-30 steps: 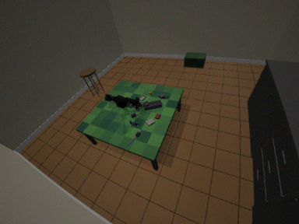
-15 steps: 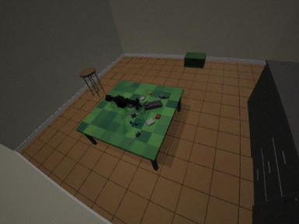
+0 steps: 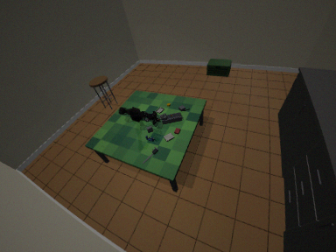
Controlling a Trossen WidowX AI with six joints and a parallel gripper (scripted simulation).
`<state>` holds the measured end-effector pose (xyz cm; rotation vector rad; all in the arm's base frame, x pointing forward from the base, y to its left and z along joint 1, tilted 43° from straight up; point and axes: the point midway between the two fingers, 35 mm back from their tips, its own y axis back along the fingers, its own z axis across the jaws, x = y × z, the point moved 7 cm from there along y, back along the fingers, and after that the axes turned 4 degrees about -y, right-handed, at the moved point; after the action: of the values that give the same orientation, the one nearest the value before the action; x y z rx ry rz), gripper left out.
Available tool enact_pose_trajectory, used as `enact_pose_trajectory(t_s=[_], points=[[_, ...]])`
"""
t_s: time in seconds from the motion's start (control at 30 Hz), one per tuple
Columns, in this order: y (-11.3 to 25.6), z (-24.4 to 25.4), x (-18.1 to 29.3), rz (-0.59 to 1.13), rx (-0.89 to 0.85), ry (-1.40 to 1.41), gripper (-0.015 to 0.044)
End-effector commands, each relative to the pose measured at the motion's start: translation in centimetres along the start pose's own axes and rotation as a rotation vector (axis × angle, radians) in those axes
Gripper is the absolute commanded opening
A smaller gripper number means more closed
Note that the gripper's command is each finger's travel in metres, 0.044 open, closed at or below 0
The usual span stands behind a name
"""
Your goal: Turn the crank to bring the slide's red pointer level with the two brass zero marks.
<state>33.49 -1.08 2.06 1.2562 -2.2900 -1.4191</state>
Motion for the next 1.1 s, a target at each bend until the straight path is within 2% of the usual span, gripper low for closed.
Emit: enact_pose_trajectory(t_s=[0.0, 1.07], points=[[-0.7, -0.1, 0.6, 0.01, 0.003, -0.007, 0.0], [-2.0, 1.0, 1.9, 0.011, 0.003, -0.007, 0.0]])
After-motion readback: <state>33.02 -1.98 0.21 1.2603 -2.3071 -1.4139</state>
